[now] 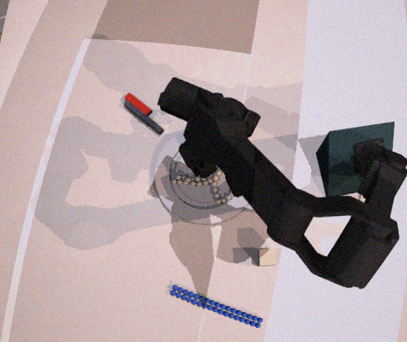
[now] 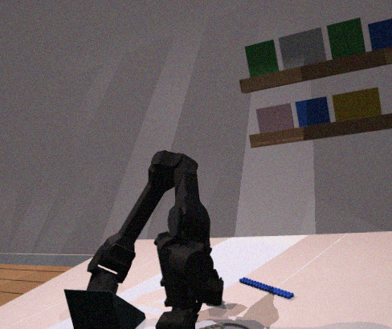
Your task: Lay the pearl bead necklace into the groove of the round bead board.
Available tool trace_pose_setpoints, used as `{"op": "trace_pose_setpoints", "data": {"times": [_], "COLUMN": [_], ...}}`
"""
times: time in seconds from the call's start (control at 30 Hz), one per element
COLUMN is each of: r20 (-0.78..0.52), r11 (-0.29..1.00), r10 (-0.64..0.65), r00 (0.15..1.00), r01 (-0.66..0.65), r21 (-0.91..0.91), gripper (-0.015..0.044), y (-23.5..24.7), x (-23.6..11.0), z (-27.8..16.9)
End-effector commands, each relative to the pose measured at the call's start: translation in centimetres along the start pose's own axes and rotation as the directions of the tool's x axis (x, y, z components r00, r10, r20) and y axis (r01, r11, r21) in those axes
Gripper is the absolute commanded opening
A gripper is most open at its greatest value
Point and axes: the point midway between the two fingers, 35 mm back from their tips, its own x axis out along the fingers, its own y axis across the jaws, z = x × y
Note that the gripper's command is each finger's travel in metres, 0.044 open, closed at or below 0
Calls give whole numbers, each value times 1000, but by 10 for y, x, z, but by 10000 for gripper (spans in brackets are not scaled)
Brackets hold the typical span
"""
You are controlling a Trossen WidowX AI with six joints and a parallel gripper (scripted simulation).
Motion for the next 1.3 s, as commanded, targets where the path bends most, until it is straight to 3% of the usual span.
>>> {"op": "trace_pose_setpoints", "data": {"times": [0.0, 1.07, 1.27], "r20": [0, 6, 8], "r11": [1000, 1000, 1000], "r10": [0, 3, 2], "r00": [1000, 1000, 1000], "r01": [0, -3, -2], "r21": [-1, 7, 1], "gripper": [0, 0, 157], "y": [0, -16, -16], "x": [0, 2, -1], "z": [0, -9, -8]}}
